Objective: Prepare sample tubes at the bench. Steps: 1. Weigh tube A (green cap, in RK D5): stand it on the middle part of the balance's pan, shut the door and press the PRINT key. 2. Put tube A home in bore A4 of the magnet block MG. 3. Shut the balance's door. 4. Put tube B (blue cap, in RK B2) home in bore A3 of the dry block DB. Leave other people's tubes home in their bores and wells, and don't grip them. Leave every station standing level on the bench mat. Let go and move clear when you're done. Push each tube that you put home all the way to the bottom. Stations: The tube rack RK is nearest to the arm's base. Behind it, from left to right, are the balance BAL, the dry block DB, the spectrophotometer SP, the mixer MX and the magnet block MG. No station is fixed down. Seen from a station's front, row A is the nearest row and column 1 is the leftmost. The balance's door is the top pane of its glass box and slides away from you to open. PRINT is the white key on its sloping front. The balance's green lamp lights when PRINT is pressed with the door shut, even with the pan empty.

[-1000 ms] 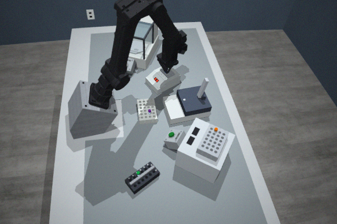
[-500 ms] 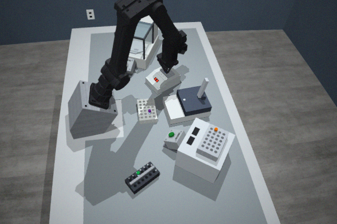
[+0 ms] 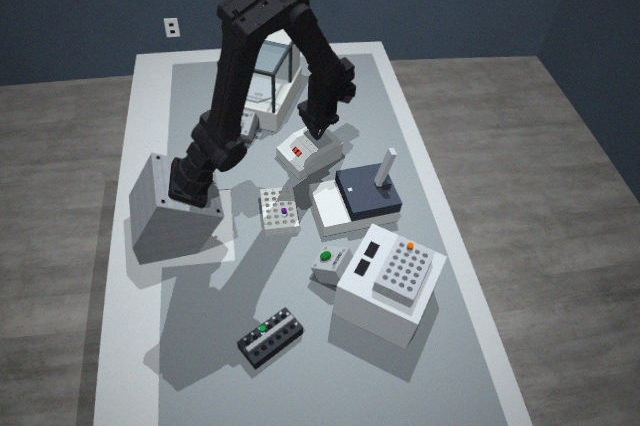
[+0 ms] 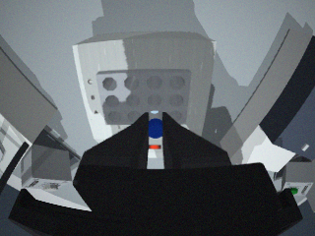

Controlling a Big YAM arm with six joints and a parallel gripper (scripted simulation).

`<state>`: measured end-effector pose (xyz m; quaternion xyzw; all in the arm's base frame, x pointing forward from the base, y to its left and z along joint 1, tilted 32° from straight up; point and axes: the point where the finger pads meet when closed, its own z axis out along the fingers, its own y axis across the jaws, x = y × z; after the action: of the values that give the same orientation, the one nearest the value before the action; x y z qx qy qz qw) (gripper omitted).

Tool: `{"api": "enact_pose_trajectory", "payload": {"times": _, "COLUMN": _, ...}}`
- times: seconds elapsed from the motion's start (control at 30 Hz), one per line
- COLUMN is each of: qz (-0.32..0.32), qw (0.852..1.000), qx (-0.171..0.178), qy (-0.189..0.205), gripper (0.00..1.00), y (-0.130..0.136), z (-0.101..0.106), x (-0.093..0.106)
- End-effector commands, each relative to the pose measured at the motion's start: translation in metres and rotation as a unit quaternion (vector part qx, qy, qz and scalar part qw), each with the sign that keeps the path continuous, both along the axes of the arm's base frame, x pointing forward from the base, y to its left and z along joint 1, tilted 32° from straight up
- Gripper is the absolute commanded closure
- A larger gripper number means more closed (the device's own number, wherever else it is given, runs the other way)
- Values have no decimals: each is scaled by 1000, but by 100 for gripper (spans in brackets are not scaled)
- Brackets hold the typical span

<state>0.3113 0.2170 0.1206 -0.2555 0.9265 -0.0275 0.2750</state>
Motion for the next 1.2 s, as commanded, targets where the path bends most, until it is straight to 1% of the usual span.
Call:
{"api": "enact_pose_trajectory", "payload": {"times": 0.0, "qz": 3, "qw": 1000, "qx": 8, "qy": -5, "gripper": 91, "y": 7, "z": 8, "x": 4}}
{"api": "enact_pose_trajectory", "payload": {"times": 0.13, "qz": 3, "qw": 1000, "qx": 8, "qy": -5, "gripper": 91, "y": 7, "z": 8, "x": 4}}
{"api": "enact_pose_trajectory", "payload": {"times": 0.17, "qz": 7, "qw": 1000, "qx": 7, "qy": -2, "gripper": 91, "y": 12, "z": 8, "x": 6}}
{"api": "enact_pose_trajectory", "payload": {"times": 0.23, "qz": 3, "qw": 1000, "qx": 8, "qy": -5, "gripper": 91, "y": 7, "z": 8, "x": 4}}
{"api": "enact_pose_trajectory", "payload": {"times": 0.27, "qz": 7, "qw": 1000, "qx": 7, "qy": -2, "gripper": 91, "y": 13, "z": 9, "x": 6}}
{"api": "enact_pose_trajectory", "payload": {"times": 0.3, "qz": 7, "qw": 1000, "qx": 7, "qy": -2, "gripper": 91, "y": 13, "z": 8, "x": 6}}
{"api": "enact_pose_trajectory", "payload": {"times": 0.33, "qz": 3, "qw": 1000, "qx": 8, "qy": -5, "gripper": 91, "y": 7, "z": 8, "x": 4}}
{"api": "enact_pose_trajectory", "payload": {"times": 0.4, "qz": 3, "qw": 1000, "qx": 8, "qy": -5, "gripper": 91, "y": 7, "z": 8, "x": 5}}
{"api": "enact_pose_trajectory", "payload": {"times": 0.43, "qz": 7, "qw": 1000, "qx": 7, "qy": -2, "gripper": 91, "y": 13, "z": 8, "x": 5}}
{"api": "enact_pose_trajectory", "payload": {"times": 0.47, "qz": 7, "qw": 1000, "qx": 8, "qy": -2, "gripper": 91, "y": 14, "z": 9, "x": 6}}
{"api": "enact_pose_trajectory", "payload": {"times": 0.5, "qz": 3, "qw": 1000, "qx": 8, "qy": -5, "gripper": 91, "y": 7, "z": 8, "x": 5}}
{"api": "enact_pose_trajectory", "payload": {"times": 0.53, "qz": 7, "qw": 1000, "qx": 9, "qy": -4, "gripper": 91, "y": 14, "z": 8, "x": 7}}
{"api": "enact_pose_trajectory", "payload": {"times": 0.57, "qz": 7, "qw": 1000, "qx": 10, "qy": -6, "gripper": 91, "y": 14, "z": 8, "x": 8}}
{"api": "enact_pose_trajectory", "payload": {"times": 0.67, "qz": 6, "qw": 1000, "qx": 11, "qy": -6, "gripper": 91, "y": 14, "z": 8, "x": 8}}
{"api": "enact_pose_trajectory", "payload": {"times": 0.7, "qz": 3, "qw": 1000, "qx": 8, "qy": -5, "gripper": 91, "y": 7, "z": 7, "x": 5}}
{"api": "enact_pose_trajectory", "payload": {"times": 0.8, "qz": 3, "qw": 1000, "qx": 8, "qy": -5, "gripper": 91, "y": 7, "z": 7, "x": 5}}
{"api": "enact_pose_trajectory", "payload": {"times": 0.83, "qz": 7, "qw": 1000, "qx": 8, "qy": -3, "gripper": 91, "y": 13, "z": 7, "x": 7}}
{"api": "enact_pose_trajectory", "payload": {"times": 0.87, "qz": 3, "qw": 1000, "qx": 8, "qy": -5, "gripper": 91, "y": 8, "z": 7, "x": 5}}
{"api": "enact_pose_trajectory", "payload": {"times": 0.9, "qz": 7, "qw": 1000, "qx": 8, "qy": -3, "gripper": 91, "y": 14, "z": 8, "x": 8}}
{"api": "enact_pose_trajectory", "payload": {"times": 0.93, "qz": 7, "qw": 1000, "qx": 9, "qy": -4, "gripper": 91, "y": 14, "z": 8, "x": 8}}
{"api": "enact_pose_trajectory", "payload": {"times": 0.97, "qz": 3, "qw": 1000, "qx": 8, "qy": -5, "gripper": 91, "y": 8, "z": 7, "x": 5}}
{"api": "enact_pose_trajectory", "payload": {"times": 1.0, "qz": 7, "qw": 1000, "qx": 8, "qy": -3, "gripper": 91, "y": 14, "z": 8, "x": 7}}
{"api": "enact_pose_trajectory", "payload": {"times": 1.1, "qz": 7, "qw": 1000, "qx": 9, "qy": -4, "gripper": 91, "y": 15, "z": 9, "x": 8}}
{"api": "enact_pose_trajectory", "payload": {"times": 1.13, "qz": 7, "qw": 1000, "qx": 8, "qy": -3, "gripper": 91, "y": 14, "z": 8, "x": 7}}
{"api": "enact_pose_trajectory", "payload": {"times": 1.17, "qz": 3, "qw": 1000, "qx": 8, "qy": -5, "gripper": 91, "y": 8, "z": 7, "x": 5}}
